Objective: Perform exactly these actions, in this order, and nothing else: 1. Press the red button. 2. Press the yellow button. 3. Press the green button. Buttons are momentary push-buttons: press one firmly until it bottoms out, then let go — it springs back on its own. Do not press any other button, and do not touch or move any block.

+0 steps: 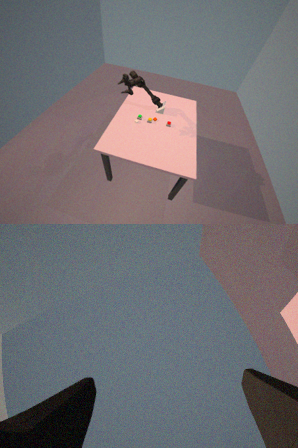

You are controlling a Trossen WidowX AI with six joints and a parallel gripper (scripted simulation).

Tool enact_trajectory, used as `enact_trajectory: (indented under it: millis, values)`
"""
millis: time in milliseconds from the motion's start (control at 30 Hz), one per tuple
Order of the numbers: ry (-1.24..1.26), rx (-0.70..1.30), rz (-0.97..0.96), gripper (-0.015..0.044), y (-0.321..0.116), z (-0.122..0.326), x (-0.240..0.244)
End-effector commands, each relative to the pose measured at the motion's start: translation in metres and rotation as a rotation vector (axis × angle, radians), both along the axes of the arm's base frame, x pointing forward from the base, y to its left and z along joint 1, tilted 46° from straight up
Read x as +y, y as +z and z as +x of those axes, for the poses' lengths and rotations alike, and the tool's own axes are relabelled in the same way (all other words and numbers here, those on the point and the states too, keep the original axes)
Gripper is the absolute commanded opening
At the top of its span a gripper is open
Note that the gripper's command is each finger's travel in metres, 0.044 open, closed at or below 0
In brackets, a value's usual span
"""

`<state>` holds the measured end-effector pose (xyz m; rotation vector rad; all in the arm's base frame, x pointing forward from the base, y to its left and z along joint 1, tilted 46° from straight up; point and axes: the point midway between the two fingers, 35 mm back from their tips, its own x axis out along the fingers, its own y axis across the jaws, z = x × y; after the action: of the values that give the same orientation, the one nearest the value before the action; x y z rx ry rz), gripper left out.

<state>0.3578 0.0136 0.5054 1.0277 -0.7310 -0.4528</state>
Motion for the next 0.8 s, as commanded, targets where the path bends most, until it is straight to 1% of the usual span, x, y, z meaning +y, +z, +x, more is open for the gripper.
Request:
enact_trajectory:
  millis: [0, 200, 400, 567, 767]
  values:
    - [0.102, 0.206, -0.110, 0.0400, -0.044, 0.046, 0.042]
    - [0.225, 0.479, -0.234, 0.0400, -0.116, 0.088, 0.091]
    - [0.344, 0.767, -0.344, 0.0400, -0.201, 0.108, 0.133]
    - [0.432, 1.019, -0.425, 0.0400, -0.275, 0.107, 0.161]
    - [0.515, 1.341, -0.508, 0.0400, -0.362, 0.083, 0.181]
